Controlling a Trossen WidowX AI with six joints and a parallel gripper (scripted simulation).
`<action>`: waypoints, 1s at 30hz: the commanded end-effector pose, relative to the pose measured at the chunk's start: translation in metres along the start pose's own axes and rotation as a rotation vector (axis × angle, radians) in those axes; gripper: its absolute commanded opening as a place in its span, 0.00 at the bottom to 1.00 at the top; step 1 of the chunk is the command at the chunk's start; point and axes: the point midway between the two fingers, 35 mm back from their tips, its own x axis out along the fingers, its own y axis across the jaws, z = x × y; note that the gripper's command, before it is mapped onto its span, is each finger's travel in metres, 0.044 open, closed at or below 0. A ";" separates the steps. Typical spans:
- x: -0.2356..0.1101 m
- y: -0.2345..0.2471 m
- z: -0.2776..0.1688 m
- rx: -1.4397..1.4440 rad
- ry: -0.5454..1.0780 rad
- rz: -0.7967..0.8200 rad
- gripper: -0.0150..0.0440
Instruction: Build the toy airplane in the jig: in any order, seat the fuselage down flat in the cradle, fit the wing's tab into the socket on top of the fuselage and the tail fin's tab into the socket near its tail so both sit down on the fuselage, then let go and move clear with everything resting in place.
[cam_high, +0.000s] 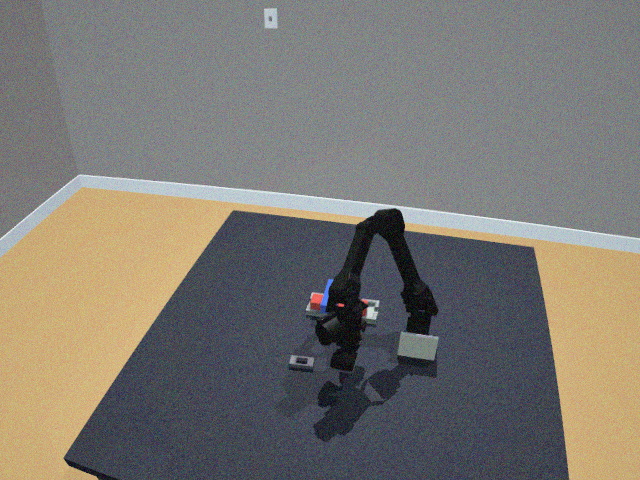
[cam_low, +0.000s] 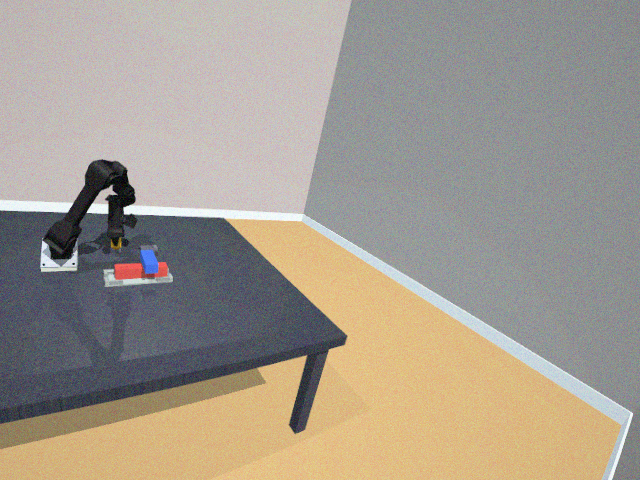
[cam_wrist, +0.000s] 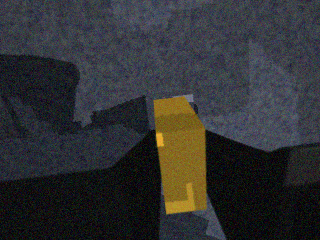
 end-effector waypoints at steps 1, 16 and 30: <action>-0.011 0.002 0.005 0.013 -0.022 0.015 0.25; -0.055 0.007 0.007 -0.001 -0.003 0.011 0.25; -0.098 0.005 0.004 -0.012 0.015 0.001 0.25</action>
